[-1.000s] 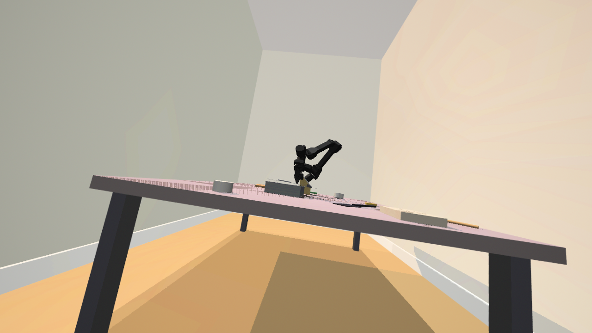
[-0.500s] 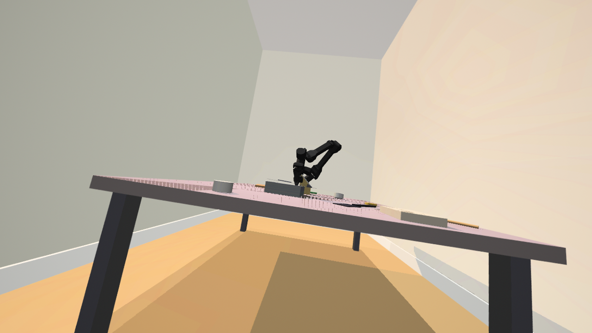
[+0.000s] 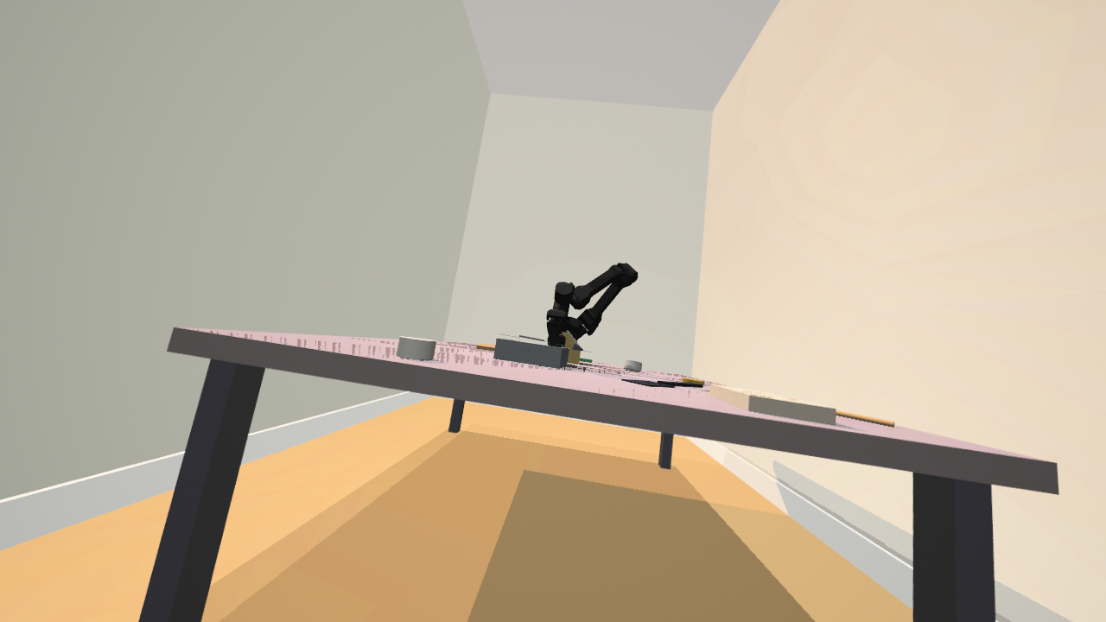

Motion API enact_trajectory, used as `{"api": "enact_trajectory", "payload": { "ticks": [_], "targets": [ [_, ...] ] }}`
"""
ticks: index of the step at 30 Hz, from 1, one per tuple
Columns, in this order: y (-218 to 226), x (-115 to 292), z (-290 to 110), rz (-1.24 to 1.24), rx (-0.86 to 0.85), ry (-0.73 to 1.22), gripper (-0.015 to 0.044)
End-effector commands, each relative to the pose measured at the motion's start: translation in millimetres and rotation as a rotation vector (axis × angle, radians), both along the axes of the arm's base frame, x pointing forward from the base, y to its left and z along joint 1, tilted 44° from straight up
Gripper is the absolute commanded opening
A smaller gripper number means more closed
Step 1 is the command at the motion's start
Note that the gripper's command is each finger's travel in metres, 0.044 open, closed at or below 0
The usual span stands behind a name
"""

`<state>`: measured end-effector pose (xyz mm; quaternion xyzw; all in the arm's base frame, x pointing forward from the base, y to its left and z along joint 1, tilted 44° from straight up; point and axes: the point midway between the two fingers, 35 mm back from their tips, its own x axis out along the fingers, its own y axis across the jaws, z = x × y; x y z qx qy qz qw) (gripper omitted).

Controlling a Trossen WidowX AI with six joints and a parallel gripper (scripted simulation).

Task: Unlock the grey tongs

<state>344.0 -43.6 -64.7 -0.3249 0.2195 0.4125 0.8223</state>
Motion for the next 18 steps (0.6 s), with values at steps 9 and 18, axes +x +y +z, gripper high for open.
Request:
{"api": "enact_trajectory", "payload": {
  "ticks": [9,18],
  "targets": [
    [6.4,4.3,-5.4,0.000,0.003,-0.001,0.0181],
    [6.4,4.3,-5.4,0.000,0.003,-0.001,0.0062]
  ]
}}
